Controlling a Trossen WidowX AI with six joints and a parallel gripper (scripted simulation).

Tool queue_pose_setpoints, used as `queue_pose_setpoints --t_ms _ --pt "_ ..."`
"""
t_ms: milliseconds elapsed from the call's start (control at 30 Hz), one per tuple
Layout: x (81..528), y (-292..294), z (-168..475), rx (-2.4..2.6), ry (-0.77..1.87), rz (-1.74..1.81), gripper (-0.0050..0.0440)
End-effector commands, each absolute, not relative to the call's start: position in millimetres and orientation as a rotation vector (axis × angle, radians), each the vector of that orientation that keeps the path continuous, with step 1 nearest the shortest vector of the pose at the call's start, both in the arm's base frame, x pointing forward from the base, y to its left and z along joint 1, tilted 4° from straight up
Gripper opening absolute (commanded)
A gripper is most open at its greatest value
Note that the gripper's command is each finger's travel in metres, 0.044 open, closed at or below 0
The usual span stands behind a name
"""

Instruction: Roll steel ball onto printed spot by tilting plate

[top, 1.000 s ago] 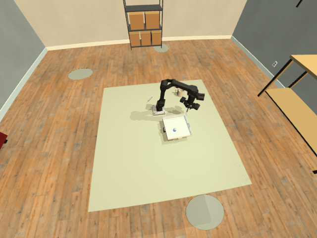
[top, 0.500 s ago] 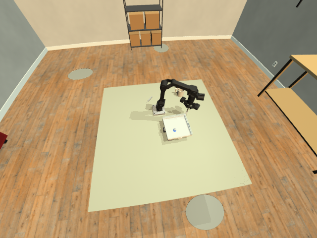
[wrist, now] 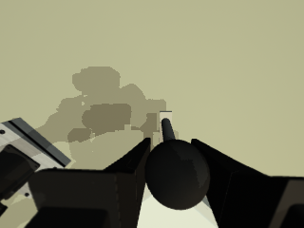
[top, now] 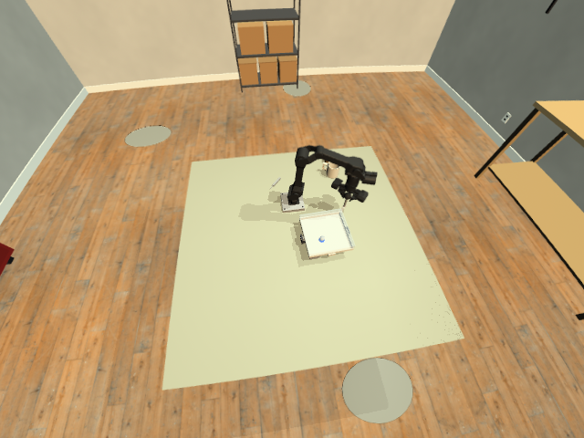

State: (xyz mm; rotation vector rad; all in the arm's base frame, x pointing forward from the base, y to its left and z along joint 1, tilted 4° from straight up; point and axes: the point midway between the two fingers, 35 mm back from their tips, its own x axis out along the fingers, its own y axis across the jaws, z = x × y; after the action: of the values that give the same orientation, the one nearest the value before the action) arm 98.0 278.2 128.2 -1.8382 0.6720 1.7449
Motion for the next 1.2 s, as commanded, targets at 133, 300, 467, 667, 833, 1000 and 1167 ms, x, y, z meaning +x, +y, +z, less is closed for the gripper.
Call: queue_pose_setpoints --t_ms 133,300,467,667,833,1000,1167 --pt "98.8 278.5 126.3 -1.846 0.673 1.742 0.015" --pt "98.7 278.1 126.8 -1.846 0.673 1.742 0.015" --pt "98.5 277.5 127.4 -1.846 0.673 1.742 0.015" --pt "98.5 277.5 127.4 -1.846 0.673 1.742 0.02" --pt "98.5 277.5 127.4 -1.846 0.673 1.742 0.0283" --pt "98.5 277.5 127.4 -1.846 0.673 1.742 0.03" --pt "98.5 277.5 127.4 -1.846 0.673 1.742 0.03"
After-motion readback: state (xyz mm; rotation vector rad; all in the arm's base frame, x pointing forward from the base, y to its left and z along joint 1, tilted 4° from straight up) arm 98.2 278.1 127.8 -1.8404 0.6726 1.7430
